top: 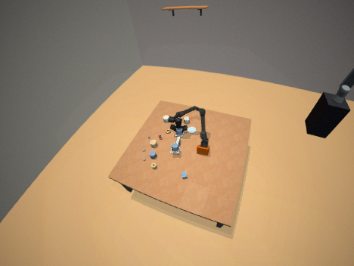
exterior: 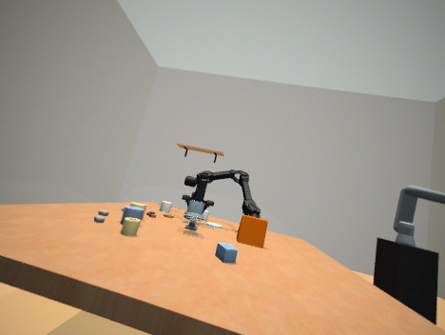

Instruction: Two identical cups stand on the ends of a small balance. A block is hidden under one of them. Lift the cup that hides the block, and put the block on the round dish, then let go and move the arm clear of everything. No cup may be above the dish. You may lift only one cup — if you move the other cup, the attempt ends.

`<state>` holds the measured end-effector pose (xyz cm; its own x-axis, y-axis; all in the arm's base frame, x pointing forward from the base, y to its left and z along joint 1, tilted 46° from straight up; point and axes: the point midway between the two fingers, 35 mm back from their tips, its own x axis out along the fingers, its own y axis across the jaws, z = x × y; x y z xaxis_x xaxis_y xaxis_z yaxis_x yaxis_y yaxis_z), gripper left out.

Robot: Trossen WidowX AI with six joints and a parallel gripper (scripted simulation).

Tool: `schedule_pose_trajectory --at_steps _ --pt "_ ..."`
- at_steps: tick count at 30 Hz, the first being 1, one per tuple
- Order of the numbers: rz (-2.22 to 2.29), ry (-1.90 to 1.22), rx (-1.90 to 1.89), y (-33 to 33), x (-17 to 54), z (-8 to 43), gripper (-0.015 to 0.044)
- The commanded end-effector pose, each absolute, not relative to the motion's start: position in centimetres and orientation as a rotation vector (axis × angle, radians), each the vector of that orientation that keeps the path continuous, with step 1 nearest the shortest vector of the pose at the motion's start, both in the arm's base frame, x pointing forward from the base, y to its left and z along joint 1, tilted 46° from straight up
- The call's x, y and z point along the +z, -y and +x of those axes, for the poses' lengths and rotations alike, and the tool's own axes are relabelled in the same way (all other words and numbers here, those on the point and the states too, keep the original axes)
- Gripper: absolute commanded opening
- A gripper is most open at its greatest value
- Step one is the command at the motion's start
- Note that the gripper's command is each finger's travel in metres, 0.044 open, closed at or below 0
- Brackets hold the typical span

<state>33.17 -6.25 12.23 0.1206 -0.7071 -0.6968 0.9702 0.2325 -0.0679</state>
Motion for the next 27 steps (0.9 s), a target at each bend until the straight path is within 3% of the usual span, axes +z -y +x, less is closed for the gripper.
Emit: schedule_pose_trajectory --at_steps 1,10,27 --pt "0.456 -0.697 -1.288 6.3 12.3 33.2 0.0222" --pt "0.452 -0.701 -1.278 5.5 13.0 33.3 0.0000" --pt "0.444 -0.708 -1.256 3.8 14.4 33.3 0.0000"
